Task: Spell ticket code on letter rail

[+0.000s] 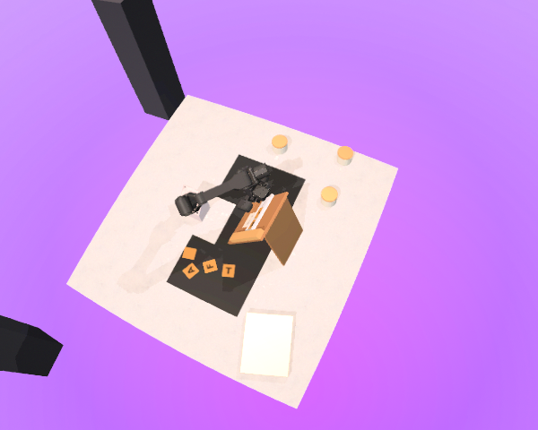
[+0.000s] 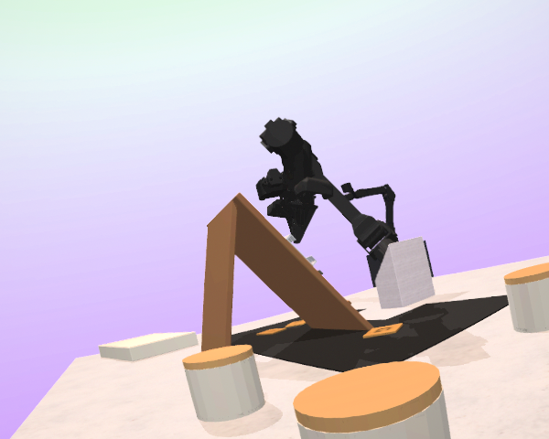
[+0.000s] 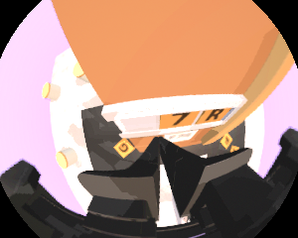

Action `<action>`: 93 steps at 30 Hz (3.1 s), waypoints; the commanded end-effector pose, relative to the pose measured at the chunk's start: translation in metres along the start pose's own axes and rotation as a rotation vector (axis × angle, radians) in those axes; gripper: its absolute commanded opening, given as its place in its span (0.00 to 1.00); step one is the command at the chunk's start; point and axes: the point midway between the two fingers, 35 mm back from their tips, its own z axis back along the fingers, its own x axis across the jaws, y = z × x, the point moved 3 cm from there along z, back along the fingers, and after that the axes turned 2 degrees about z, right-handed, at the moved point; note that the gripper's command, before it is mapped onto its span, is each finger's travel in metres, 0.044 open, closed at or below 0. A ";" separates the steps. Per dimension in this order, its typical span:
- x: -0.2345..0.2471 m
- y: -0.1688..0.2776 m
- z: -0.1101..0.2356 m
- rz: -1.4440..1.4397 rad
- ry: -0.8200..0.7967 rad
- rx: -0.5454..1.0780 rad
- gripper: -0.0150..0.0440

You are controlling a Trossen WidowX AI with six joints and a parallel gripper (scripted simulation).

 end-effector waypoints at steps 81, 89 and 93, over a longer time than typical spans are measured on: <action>-0.009 -0.015 -0.022 0.003 0.002 0.003 0.25; -0.012 -0.015 -0.022 0.003 0.002 0.003 0.25; -0.013 -0.015 -0.022 0.003 0.002 0.003 0.25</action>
